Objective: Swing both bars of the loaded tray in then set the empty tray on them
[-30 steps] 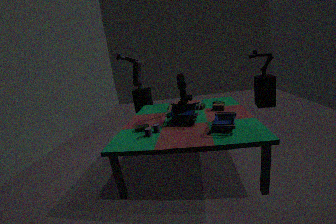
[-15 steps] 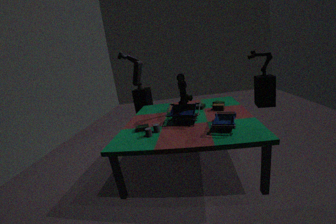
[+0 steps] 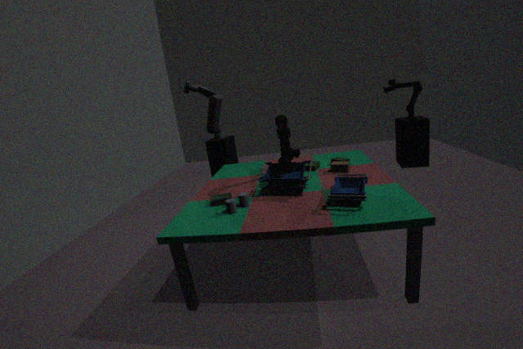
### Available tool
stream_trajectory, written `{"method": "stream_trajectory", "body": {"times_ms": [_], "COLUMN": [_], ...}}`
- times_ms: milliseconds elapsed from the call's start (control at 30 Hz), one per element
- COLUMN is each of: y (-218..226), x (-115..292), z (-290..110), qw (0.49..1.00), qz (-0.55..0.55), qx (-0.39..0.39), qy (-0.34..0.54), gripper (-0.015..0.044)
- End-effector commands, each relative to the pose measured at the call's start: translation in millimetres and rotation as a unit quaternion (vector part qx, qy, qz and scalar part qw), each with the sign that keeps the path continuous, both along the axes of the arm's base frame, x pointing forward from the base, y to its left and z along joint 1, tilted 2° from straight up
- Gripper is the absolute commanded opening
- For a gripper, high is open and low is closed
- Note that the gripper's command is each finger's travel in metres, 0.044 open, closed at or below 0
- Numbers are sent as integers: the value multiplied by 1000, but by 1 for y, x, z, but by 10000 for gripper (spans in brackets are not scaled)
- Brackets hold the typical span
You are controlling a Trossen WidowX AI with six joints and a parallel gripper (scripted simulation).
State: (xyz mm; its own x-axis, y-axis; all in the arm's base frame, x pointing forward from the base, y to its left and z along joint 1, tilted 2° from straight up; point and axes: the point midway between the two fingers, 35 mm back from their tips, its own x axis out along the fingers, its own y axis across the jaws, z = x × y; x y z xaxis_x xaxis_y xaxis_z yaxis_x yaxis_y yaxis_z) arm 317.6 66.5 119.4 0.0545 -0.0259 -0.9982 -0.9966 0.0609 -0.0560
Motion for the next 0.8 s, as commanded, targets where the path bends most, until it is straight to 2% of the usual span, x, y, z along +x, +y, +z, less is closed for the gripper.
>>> {"method": "stream_trajectory", "body": {"times_ms": [0, 767], "y": [0, 0], "x": [-5, -9], "z": [-4, -11], "qw": [1000, 1000], "qz": [-2, -2], "qx": [1, 1], "qy": [11, 11], "gripper": [0, 0]}}
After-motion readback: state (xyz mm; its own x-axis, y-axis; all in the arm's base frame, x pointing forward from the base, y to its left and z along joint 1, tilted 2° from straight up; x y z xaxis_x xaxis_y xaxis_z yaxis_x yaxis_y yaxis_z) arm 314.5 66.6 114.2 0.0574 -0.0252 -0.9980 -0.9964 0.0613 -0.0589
